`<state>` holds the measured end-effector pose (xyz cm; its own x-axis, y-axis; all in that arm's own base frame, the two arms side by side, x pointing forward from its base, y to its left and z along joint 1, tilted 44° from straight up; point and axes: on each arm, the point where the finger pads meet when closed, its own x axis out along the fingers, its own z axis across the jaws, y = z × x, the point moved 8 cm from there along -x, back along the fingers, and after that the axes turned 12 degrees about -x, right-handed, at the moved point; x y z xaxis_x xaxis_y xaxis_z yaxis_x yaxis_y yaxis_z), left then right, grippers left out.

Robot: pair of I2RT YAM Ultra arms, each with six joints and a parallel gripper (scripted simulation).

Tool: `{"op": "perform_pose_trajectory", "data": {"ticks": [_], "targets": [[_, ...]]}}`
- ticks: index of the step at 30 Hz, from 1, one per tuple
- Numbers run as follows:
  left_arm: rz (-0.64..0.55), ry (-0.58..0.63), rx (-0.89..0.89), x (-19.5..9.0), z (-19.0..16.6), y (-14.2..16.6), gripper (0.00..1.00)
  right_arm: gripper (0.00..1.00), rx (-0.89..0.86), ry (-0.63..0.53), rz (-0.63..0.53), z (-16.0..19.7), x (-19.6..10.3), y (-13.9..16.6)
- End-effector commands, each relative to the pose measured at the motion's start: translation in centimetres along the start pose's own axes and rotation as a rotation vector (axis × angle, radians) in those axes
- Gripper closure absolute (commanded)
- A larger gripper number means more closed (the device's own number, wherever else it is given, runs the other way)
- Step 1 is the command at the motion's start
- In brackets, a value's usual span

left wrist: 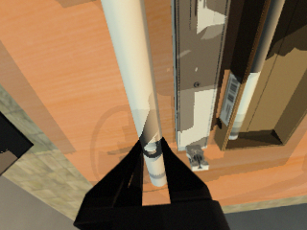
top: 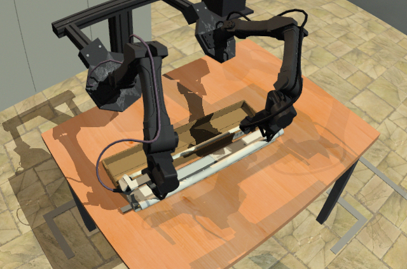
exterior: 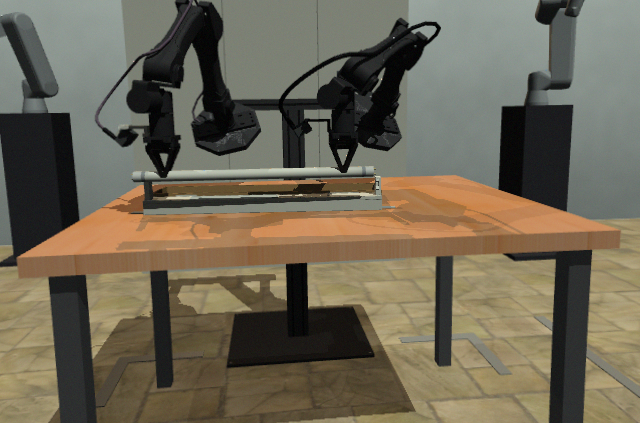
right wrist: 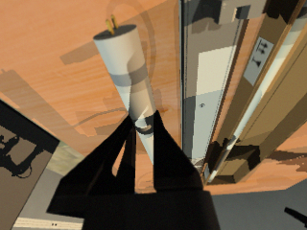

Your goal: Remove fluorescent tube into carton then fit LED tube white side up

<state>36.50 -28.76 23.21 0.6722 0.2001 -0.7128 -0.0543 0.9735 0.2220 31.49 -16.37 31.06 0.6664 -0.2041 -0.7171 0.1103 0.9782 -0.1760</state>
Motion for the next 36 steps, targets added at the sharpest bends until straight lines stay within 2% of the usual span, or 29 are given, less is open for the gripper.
{"op": "perform_pose_trajectory", "data": {"ticks": [1, 6, 9, 11, 12, 15, 18, 24, 27, 29, 30, 34, 35, 36], "targets": [[-0.040, -0.014, -0.005, -1.2, -0.3, -0.5, 0.89, 0.89, 0.003, -0.033, -0.008, 0.0, -0.8, 0.0], [-0.045, -0.015, -0.001, -1.4, -0.7, -0.5, 0.89, 0.89, 0.011, -0.035, -0.008, -0.4, -0.9, 0.1], [-0.054, -0.028, -0.017, -2.8, 0.7, -0.1, 0.89, 0.89, 0.002, -0.052, -0.012, 0.7, -2.3, 0.1], [-0.035, -0.004, 0.014, -1.5, -0.1, -0.7, 0.89, 0.89, 0.003, -0.041, -0.011, 0.5, -2.0, 0.2], [-0.067, -0.046, -0.026, -2.6, 0.9, -0.4, 0.89, 0.89, -0.001, -0.066, -0.037, 1.0, -1.9, -0.2], [-0.029, 0.006, 0.024, -1.4, -0.9, -0.3, 0.89, 0.89, 0.008, -0.003, -0.014, -0.5, -1.0, 0.2], [-0.039, -0.014, -0.001, -1.3, -0.6, -0.3, 0.89, 0.89, 0.003, -0.022, -0.017, -0.5, -0.7, 0.2], [-0.044, -0.018, 0.000, -1.5, -1.0, -0.3, 0.89, 0.89, 0.011, -0.033, -0.020, -0.8, -1.0, 0.2], [-0.053, -0.029, -0.014, -2.8, 0.4, 0.0, 0.89, 0.89, 0.007, -0.046, -0.028, 0.2, -2.3, 0.0], [-0.040, -0.011, 0.003, -2.0, -0.3, -0.4, 0.89, 0.89, 0.009, -0.037, -0.023, 0.0, -2.0, 0.0], [-0.067, -0.050, -0.022, -2.7, 0.6, -0.3, 0.89, 0.89, 0.004, -0.070, -0.046, 0.5, -2.1, -0.3], [-0.047, -0.028, -0.001, -2.5, 0.1, -0.1, 0.89, 0.89, 0.008, -0.033, -0.034, -0.4, -1.6, -0.1], [-0.024, -0.023, 0.007, -1.2, -0.9, -0.2, 0.89, 0.89, 0.006, -0.016, -0.018, -0.9, -0.4, 0.2], [-0.033, -0.031, 0.006, -1.8, -0.8, -0.1, 0.89, 0.89, 0.014, -0.028, -0.036, -1.0, -1.1, 0.0]]}}
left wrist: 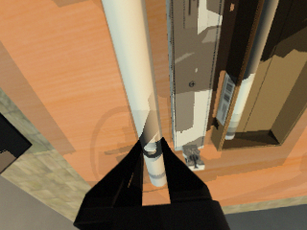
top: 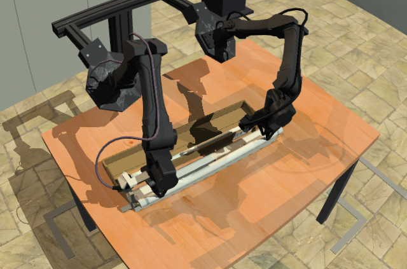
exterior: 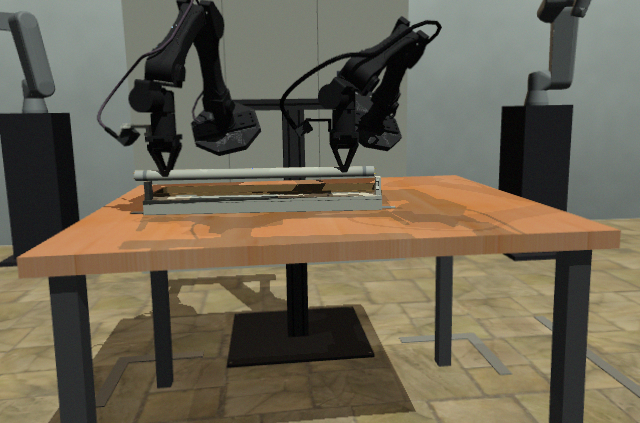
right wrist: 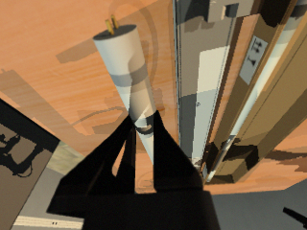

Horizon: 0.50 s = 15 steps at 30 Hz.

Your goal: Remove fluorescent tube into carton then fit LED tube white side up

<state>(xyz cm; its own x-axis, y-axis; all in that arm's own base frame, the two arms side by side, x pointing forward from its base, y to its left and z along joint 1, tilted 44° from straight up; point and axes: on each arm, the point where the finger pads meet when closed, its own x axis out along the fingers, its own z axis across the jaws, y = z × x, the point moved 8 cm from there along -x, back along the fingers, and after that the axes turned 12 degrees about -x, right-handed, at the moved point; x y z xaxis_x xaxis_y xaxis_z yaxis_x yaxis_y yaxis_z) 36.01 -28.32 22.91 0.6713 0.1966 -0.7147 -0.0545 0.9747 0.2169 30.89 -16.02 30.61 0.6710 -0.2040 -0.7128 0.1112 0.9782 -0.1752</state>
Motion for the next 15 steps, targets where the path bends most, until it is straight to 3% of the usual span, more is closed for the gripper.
{"op": "perform_pose_trajectory", "data": {"ticks": [1, 7, 9, 15], "targets": [[-0.019, -0.019, 0.025, -1.5, -0.5, -0.4, 0.89, 0.89, 0.016, -0.003, -0.028, -0.5, -0.8, -0.4], [-0.035, -0.025, 0.020, -2.3, 0.0, -0.3, 0.89, 0.89, 0.010, -0.046, -0.050, 0.5, -1.9, -0.7], [-0.028, -0.021, 0.022, -1.5, -0.8, -0.5, 0.89, 0.89, 0.016, -0.014, -0.036, -0.6, -0.8, -0.4], [-0.024, -0.002, 0.035, -1.7, -1.1, -0.2, 0.89, 0.89, 0.016, -0.005, -0.031, -0.7, -1.2, -0.3]]}}
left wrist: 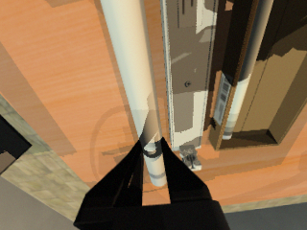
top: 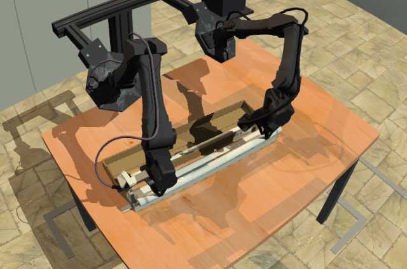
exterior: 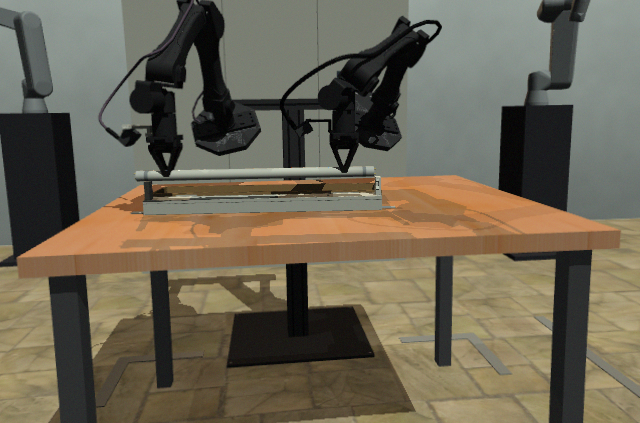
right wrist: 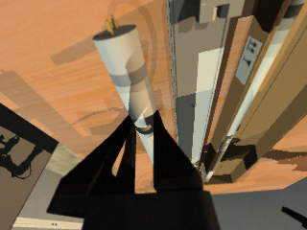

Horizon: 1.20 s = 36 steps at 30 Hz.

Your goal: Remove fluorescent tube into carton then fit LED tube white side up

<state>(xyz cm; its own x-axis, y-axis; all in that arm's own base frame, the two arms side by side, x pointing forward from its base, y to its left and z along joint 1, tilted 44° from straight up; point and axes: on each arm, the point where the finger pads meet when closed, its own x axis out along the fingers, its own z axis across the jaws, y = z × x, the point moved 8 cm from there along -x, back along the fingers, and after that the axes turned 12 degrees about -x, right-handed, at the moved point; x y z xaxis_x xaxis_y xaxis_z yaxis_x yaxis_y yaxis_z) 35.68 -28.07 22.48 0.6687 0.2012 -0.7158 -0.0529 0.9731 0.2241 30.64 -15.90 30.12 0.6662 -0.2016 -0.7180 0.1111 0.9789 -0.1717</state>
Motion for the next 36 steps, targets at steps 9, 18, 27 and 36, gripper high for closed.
{"op": "perform_pose_trajectory", "data": {"ticks": [9, 18, 27, 36], "targets": [[-0.044, -0.030, -0.002, -1.8, -0.8, -0.5, 0.89, 0.89, 0.017, -0.028, -0.042, -0.8, -1.0, -0.3], [-0.040, -0.035, 0.000, -1.9, -0.6, -0.2, 0.89, 0.89, 0.007, -0.028, -0.032, -0.6, -0.8, -0.1], [-0.043, -0.023, 0.021, -1.9, -0.6, -0.5, 0.89, 0.89, 0.019, 0.015, -0.018, -1.6, -0.4, 0.2], [-0.030, -0.005, 0.022, -1.4, -1.4, -0.2, 0.89, 0.89, 0.007, -0.008, -0.012, -1.5, -0.4, 0.5]]}}
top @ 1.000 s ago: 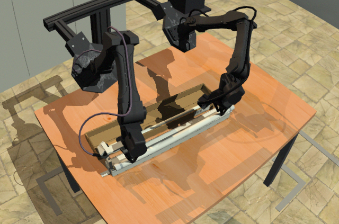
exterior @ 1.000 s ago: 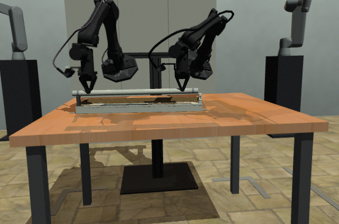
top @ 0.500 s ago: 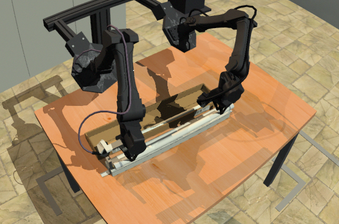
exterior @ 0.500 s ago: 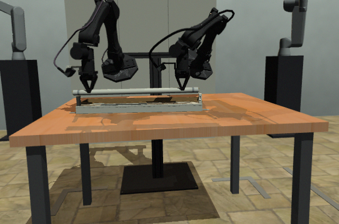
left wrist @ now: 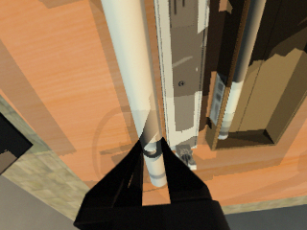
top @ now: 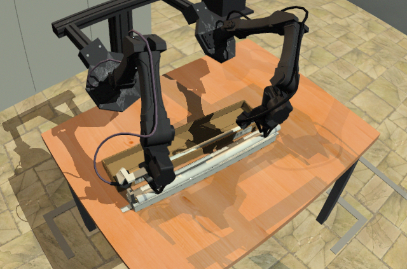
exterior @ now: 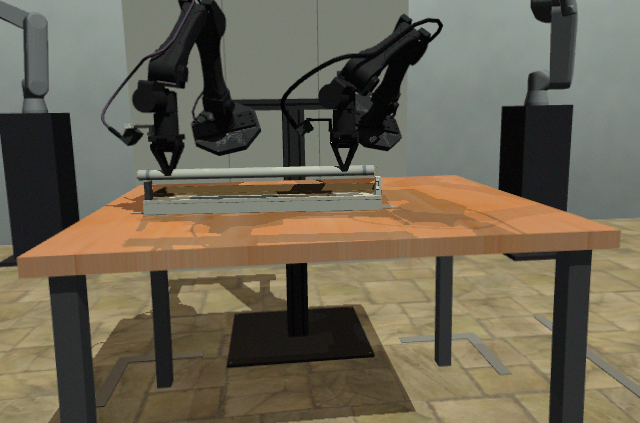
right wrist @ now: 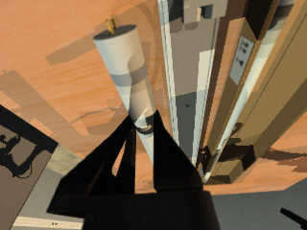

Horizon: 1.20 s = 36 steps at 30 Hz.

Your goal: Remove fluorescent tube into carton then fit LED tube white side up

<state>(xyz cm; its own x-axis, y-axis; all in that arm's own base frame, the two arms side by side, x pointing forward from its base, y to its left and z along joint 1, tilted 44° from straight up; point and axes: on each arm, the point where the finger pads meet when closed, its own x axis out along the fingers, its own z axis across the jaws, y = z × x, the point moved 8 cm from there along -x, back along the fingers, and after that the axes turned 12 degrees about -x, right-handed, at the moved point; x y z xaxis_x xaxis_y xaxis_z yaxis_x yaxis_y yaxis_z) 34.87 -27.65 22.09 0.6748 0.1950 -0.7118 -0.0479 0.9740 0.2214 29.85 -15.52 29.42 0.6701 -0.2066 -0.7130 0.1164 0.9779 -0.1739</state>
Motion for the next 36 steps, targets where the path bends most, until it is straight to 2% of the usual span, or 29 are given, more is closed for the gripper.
{"op": "perform_pose_trajectory", "data": {"ticks": [1, 4, 6, 10, 15, 17, 21, 24, 26, 28, 36], "targets": [[-0.019, 0.010, 0.023, -1.0, -0.9, -0.5, 0.89, 0.89, 0.005, 0.000, -0.004, -0.4, -0.7, 0.2], [-0.036, -0.012, 0.001, -1.6, 0.3, -0.7, 0.89, 0.89, -0.008, -0.049, -0.017, 1.1, -1.5, -0.1], [-0.029, -0.003, 0.011, -1.5, -0.4, -0.3, 0.89, 0.89, -0.001, -0.015, 0.001, -0.3, -0.8, 0.4], [-0.042, -0.021, 0.001, -1.8, 0.3, -0.5, 0.89, 0.89, -0.004, -0.027, -0.008, 0.3, -1.5, 0.3], [-0.028, -0.002, 0.019, -1.2, -0.7, -0.3, 0.89, 0.89, 0.001, 0.000, 0.005, -0.7, -0.7, 0.6], [-0.041, -0.017, -0.010, -1.4, -0.4, -0.3, 0.89, 0.89, -0.009, -0.066, -0.016, 0.9, -1.6, 0.2], [-0.056, -0.039, -0.012, -2.3, 0.9, -0.5, 0.89, 0.89, -0.011, -0.064, -0.015, 1.1, -1.9, 0.3], [-0.035, -0.010, 0.011, -1.2, -0.8, -0.3, 0.89, 0.89, 0.004, -0.017, -0.018, -0.6, -0.6, 0.3], [-0.037, -0.012, 0.004, -1.3, -0.6, -0.3, 0.89, 0.89, 0.009, 0.002, -0.010, -0.9, -0.6, 0.4], [-0.041, -0.017, -0.007, -1.4, -0.7, -0.2, 0.89, 0.89, 0.006, -0.030, -0.022, -0.5, -1.0, 0.3], [-0.039, -0.013, -0.001, -1.4, -1.0, -0.2, 0.89, 0.89, 0.017, -0.012, -0.012, -1.1, -0.9, 0.2]]}}
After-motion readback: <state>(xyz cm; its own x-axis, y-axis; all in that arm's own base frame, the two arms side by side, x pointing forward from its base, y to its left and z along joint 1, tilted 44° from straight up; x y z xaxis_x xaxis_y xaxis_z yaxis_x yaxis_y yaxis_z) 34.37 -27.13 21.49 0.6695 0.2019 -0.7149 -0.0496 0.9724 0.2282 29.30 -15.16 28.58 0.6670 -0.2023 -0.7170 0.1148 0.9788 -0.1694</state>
